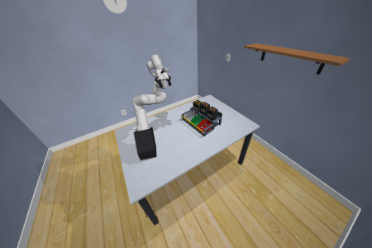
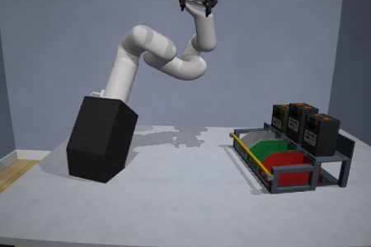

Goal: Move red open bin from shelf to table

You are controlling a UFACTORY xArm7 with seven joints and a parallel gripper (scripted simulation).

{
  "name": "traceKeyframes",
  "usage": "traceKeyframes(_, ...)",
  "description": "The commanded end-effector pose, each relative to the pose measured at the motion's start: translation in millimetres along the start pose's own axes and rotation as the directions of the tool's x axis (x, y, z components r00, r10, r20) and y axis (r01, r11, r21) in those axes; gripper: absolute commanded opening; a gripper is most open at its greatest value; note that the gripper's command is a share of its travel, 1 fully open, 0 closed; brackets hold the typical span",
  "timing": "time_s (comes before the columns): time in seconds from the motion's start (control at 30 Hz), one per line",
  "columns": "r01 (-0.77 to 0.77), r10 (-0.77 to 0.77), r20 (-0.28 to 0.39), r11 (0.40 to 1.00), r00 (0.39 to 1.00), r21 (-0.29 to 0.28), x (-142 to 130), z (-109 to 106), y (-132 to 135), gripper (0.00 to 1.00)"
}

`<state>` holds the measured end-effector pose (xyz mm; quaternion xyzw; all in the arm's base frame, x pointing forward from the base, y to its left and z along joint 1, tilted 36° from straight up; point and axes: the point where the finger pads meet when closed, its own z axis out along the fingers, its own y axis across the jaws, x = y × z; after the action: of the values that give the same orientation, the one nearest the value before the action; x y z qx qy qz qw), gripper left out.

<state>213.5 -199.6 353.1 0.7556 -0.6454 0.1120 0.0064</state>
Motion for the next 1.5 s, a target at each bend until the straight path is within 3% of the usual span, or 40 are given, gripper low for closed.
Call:
traceKeyframes(0.0,0.007,-0.007,-0.007,1.000,1.000,0.013,1.7,3.0,-0.9,1.00)
traceKeyframes(0.07,0.007,-0.007,-0.007,1.000,1.000,0.013,1.7,3.0,-0.9,1.00)
traceKeyframes(0.23,0.133,-0.119,-0.075,0.966,0.990,0.224,13.8,44.8,-22.5,1.00)
traceKeyframes(0.63,0.133,-0.119,-0.075,0.966,0.990,0.224,13.8,44.8,-22.5,1.00)
traceKeyframes(0.8,0.261,-0.211,-0.164,0.872,0.964,0.413,25.9,86.5,-43.7,1.00)
traceKeyframes(1.2,0.261,-0.211,-0.164,0.872,0.964,0.413,25.9,86.5,-43.7,1.00)
traceKeyframes(1.37,0.385,-0.278,-0.268,0.727,0.922,0.569,39.2,132.1,-67.0,1.00)
traceKeyframes(1.47,0.385,-0.278,-0.268,0.727,0.922,0.569,39.2,132.1,-67.0,1.00)
